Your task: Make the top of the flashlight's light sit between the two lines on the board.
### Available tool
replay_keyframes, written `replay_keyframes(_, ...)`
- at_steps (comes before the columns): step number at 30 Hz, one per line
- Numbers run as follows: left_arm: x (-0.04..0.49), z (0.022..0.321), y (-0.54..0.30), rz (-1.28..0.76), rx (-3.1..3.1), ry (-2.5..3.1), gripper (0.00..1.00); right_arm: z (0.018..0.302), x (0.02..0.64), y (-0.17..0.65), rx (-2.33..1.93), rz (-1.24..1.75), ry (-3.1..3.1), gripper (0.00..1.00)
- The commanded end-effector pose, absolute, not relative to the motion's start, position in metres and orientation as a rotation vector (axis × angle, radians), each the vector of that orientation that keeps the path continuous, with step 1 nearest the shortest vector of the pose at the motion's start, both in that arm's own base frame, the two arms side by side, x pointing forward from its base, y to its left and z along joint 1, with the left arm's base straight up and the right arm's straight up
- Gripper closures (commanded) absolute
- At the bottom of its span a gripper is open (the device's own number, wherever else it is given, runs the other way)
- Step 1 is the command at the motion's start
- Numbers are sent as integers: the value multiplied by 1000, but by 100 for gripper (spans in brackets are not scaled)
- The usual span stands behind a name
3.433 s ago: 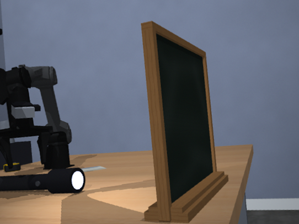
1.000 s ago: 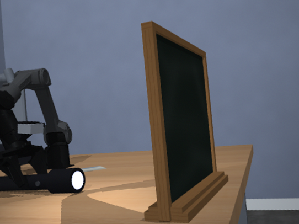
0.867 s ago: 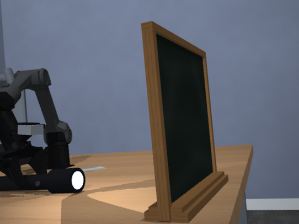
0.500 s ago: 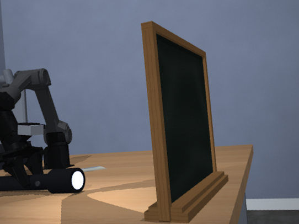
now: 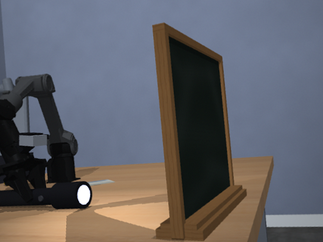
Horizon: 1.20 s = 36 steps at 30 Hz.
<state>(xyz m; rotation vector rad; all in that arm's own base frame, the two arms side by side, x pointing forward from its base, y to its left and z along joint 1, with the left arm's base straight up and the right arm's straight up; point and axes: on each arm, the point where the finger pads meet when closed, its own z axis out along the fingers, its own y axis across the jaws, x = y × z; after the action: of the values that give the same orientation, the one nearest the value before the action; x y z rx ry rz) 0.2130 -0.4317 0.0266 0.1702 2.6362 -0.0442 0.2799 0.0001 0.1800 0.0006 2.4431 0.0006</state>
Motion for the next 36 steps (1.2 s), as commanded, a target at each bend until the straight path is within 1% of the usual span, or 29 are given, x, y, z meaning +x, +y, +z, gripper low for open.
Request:
replay_keyframes(1, 213, 27, -432, -46, 170, 2636, 63, 181, 284, 0, 1, -1, 2435, 0)
replay_keyframes(5, 213, 27, -432, -46, 170, 2636, 63, 185, 292, -1, 2, -5, 2416, 0)
replay_keyframes(18, 213, 27, -432, -46, 170, 2636, 63, 215, 389, -5, -2, -32, 2194, 0)
replay_keyframes(20, 213, 27, -432, -46, 170, 2636, 63, 215, 389, -5, -2, -32, 2194, 0)
replay_keyframes(35, 213, 27, -432, -46, 170, 2636, 63, 237, 500, 0, -42, -14, 1916, 0)
replay_keyframes(36, 213, 27, -432, -46, 170, 2636, 63, 237, 500, 0, -42, -14, 1916, 0)
